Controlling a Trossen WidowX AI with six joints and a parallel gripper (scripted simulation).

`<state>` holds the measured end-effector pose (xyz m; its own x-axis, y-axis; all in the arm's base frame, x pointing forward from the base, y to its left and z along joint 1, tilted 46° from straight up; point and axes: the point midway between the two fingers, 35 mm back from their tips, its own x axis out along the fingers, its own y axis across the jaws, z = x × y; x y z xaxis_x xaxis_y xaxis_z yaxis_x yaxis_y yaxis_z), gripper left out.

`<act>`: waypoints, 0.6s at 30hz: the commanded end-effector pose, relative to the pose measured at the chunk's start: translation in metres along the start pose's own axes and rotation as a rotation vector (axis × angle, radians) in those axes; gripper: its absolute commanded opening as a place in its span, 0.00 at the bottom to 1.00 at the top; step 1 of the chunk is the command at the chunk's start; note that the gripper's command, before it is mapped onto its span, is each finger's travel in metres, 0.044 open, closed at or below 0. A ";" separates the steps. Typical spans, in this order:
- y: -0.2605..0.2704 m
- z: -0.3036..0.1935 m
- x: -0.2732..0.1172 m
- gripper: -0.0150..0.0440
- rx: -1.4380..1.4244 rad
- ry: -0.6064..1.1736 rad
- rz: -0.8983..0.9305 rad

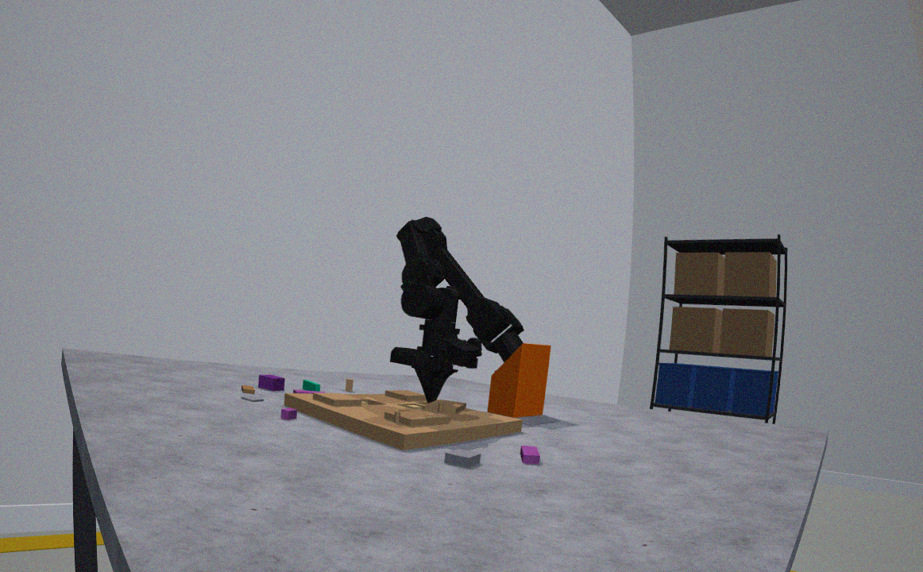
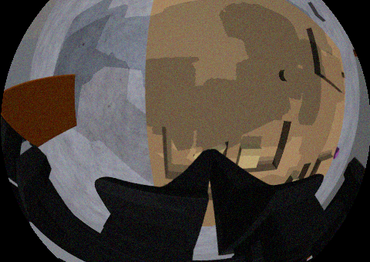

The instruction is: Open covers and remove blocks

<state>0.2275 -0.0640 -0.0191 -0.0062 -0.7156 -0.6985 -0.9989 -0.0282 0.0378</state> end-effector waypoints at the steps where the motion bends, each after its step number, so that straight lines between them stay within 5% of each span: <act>1: 0.006 0.005 0.001 0.25 0.000 -0.005 0.005; 18: 0.019 0.020 0.001 0.25 0.000 -0.006 0.005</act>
<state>0.2131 -0.0538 -0.0284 -0.0041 -0.7140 -0.7001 -0.9990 -0.0284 0.0348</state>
